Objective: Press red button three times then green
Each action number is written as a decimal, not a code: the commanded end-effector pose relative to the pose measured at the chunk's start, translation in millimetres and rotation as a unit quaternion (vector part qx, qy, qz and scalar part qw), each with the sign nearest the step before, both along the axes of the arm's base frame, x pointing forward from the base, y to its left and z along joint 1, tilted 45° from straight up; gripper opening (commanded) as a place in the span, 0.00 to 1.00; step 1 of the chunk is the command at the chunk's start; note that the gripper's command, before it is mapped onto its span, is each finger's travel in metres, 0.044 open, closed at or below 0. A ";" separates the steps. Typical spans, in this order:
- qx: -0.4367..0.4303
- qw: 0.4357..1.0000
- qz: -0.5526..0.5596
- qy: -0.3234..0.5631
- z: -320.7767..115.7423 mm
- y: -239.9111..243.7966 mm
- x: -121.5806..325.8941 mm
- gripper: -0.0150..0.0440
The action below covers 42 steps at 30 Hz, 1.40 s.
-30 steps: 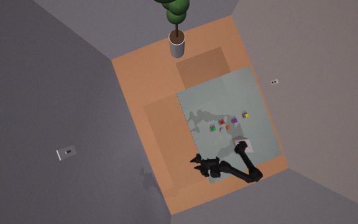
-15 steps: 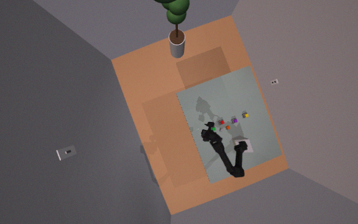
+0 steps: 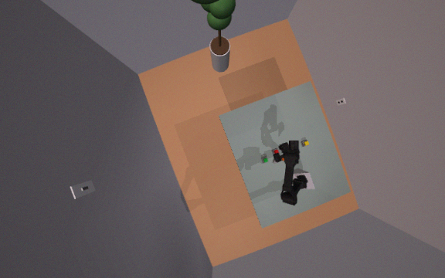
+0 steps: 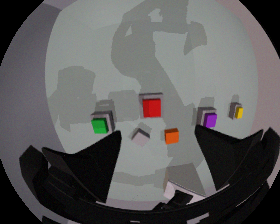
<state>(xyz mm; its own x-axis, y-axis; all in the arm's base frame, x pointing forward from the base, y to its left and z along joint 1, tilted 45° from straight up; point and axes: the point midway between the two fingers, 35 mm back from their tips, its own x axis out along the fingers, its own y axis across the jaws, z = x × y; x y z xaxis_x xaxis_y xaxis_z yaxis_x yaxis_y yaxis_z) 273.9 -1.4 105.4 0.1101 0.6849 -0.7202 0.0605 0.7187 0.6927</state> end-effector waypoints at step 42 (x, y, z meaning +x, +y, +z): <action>0.010 1.000 0.000 0.007 -64.2 65.6 6.9 0.29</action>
